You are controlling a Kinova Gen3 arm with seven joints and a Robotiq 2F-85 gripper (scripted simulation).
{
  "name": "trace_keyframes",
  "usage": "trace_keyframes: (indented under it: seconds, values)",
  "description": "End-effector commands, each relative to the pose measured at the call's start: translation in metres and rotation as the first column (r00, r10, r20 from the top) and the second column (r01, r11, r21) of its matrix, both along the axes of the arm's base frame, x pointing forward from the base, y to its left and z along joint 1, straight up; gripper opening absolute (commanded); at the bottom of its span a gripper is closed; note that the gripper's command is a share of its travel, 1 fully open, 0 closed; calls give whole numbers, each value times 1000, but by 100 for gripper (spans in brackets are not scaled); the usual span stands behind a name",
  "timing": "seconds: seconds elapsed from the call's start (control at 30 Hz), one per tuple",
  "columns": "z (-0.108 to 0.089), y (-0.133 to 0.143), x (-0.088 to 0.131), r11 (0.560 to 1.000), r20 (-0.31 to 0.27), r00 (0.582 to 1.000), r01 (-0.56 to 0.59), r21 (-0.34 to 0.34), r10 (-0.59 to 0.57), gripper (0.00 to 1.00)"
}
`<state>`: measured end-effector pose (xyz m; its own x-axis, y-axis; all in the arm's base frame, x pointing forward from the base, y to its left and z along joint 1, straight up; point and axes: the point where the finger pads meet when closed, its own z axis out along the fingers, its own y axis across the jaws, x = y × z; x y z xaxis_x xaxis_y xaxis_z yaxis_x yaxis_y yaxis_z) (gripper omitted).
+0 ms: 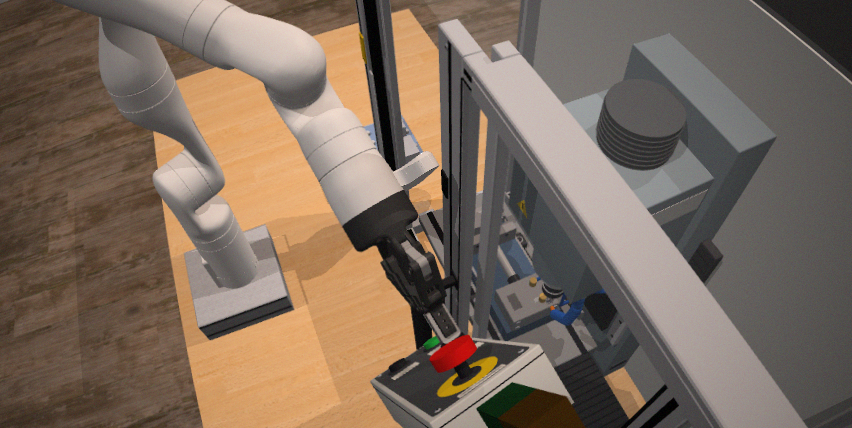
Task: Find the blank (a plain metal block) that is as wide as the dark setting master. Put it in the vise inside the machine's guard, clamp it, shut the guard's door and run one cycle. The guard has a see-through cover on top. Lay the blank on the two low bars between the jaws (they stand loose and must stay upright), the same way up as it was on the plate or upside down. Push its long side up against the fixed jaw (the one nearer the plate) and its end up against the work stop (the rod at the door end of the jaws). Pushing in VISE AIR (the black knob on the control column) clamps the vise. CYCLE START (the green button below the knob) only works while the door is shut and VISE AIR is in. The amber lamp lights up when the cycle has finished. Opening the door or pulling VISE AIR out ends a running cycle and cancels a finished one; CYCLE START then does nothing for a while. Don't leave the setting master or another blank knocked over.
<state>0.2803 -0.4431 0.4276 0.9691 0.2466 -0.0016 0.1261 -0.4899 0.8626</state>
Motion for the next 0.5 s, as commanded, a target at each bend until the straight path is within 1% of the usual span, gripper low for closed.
trace_keyframes:
  seconds: [0.0,0.03,0.17,0.47]
  values:
    - [1,-4,0,1000,8,1000,1,-3,-1,10]
    - [4,5,-1,1000,2,1000,0,-2,0,10]
    - [17,25,-6,1000,8,1000,1,-3,-1,10]
    - [17,25,-6,1000,8,1000,1,-3,-1,10]
